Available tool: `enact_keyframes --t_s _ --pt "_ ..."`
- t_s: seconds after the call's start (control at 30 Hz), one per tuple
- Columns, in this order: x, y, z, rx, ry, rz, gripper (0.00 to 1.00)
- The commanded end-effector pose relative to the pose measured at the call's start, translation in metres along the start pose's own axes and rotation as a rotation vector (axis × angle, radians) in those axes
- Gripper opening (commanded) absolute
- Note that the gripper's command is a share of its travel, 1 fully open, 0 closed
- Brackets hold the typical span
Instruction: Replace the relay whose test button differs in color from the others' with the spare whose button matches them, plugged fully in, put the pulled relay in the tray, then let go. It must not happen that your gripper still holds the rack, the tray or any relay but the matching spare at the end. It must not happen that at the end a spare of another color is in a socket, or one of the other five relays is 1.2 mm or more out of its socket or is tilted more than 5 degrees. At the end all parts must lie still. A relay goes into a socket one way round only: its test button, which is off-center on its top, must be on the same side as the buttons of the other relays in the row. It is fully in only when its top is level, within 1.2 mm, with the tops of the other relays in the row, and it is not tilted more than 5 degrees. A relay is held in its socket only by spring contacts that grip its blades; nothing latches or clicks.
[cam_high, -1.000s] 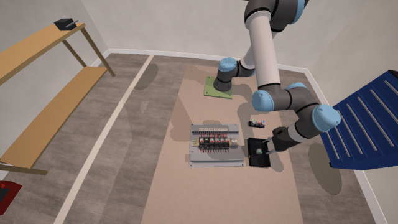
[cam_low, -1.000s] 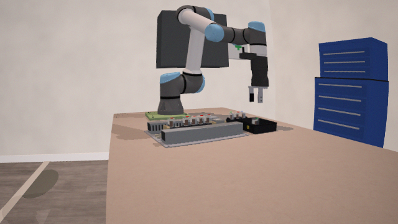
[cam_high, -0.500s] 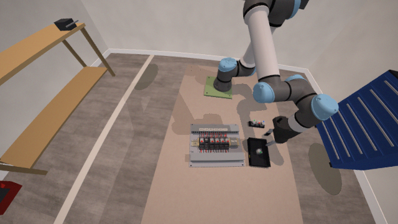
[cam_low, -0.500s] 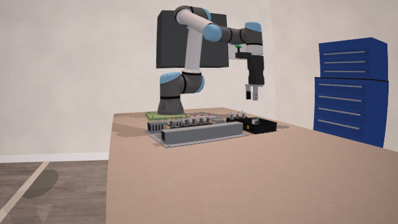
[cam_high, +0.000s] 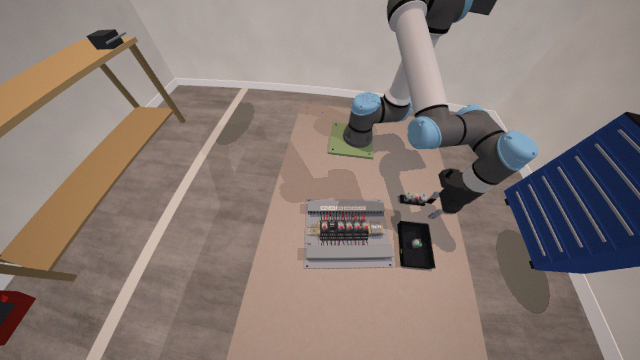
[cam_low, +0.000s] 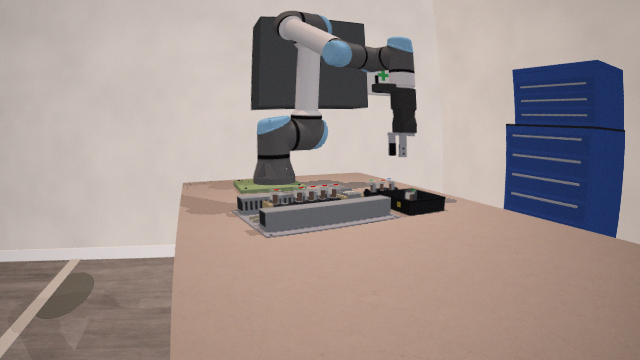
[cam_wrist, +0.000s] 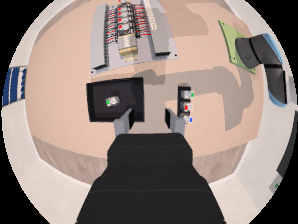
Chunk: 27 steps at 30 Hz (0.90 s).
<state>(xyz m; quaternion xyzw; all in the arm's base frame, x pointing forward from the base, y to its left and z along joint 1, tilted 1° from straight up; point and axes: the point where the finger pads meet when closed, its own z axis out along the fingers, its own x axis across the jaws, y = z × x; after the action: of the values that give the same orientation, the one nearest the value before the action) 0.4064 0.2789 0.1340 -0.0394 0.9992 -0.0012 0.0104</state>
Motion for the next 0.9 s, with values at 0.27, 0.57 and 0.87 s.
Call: enact_keyframes --t_s 0.27,0.57,0.87 --pt "0.051 0.008 -0.009 -0.001 -0.002 0.001 1.0" --pt "0.063 0.009 -0.011 -0.001 -0.002 0.001 1.0" --pt "0.117 0.017 -0.018 -0.001 -0.002 0.001 1.0"
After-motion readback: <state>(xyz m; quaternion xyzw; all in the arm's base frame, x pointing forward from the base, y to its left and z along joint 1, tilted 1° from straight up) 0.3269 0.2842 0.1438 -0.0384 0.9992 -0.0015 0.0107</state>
